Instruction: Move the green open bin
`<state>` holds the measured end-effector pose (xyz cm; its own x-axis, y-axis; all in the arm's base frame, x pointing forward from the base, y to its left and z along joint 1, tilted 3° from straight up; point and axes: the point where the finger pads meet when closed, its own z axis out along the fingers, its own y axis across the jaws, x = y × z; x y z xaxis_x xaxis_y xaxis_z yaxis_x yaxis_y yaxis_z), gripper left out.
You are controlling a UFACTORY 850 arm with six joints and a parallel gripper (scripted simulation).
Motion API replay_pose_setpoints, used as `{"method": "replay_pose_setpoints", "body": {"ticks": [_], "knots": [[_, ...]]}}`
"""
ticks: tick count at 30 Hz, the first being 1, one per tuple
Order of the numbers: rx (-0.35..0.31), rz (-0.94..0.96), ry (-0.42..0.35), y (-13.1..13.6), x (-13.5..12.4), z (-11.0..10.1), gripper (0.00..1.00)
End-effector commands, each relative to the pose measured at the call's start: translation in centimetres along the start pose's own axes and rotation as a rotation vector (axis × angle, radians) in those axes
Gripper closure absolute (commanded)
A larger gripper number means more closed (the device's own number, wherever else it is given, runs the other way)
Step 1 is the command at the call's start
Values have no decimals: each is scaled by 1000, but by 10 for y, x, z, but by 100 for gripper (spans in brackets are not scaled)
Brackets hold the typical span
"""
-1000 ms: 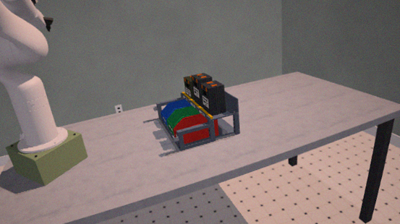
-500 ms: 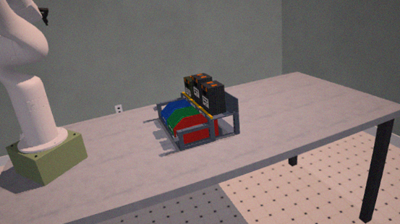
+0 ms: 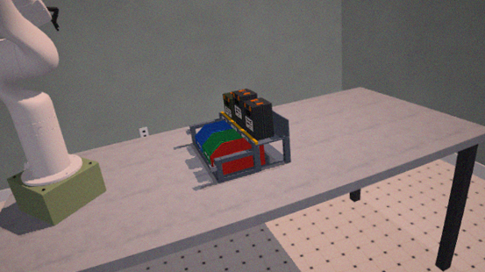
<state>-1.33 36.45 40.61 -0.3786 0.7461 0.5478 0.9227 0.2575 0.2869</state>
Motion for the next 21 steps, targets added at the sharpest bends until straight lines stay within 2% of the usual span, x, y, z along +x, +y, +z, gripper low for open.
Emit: {"method": "replay_pose_setpoints", "body": {"ticks": [1,5,10,21], "knots": [[17,-4,-4,1,1,0,0],[17,-4,-4,1,1,0,0],[50,-175,-195,0,1,5,0],[50,-175,-195,0,1,5,0]]}}
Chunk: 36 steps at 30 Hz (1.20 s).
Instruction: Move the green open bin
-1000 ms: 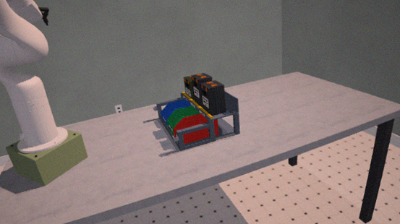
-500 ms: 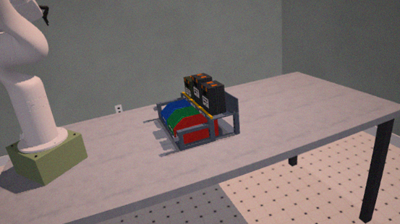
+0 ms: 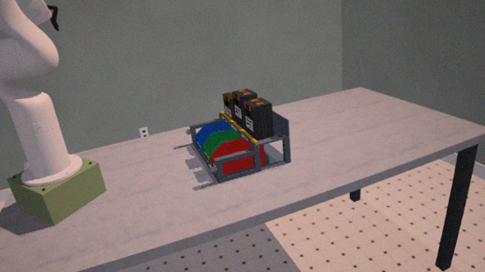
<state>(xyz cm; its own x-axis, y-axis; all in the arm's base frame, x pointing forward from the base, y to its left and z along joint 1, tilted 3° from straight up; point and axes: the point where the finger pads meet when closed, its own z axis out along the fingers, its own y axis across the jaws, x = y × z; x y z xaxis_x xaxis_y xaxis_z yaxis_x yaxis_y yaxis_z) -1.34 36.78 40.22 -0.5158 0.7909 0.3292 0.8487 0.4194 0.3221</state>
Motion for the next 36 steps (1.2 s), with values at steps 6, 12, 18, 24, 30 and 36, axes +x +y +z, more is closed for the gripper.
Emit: {"method": "replay_pose_setpoints", "body": {"ticks": [6,12,18,24,30,36], "knots": [[36,-171,-191,0,2,2,0],[36,-171,-191,0,2,2,0],[36,-171,-191,0,2,2,0],[73,-341,-383,0,2,3,0],[73,-341,-383,0,2,3,0],[78,-364,-409,0,2,3,0]]}}
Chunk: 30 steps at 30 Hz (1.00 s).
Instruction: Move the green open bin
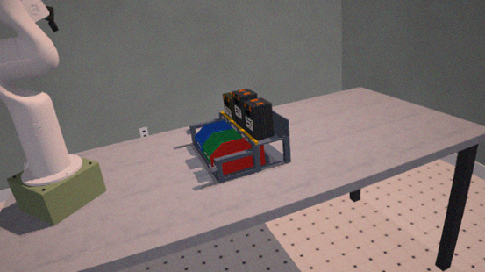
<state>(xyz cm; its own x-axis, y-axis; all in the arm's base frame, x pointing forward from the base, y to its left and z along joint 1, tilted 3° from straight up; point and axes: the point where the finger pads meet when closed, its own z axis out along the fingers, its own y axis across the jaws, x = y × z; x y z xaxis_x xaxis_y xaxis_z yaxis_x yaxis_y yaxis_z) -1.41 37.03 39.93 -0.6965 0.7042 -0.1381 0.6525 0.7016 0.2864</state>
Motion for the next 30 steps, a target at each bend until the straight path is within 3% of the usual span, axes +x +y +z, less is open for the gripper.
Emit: {"method": "replay_pose_setpoints", "body": {"ticks": [1,4,30], "knots": [[9,-46,-51,0,1,0,0],[24,-116,-130,0,1,0,0],[24,-115,-129,1,1,0,0]]}}
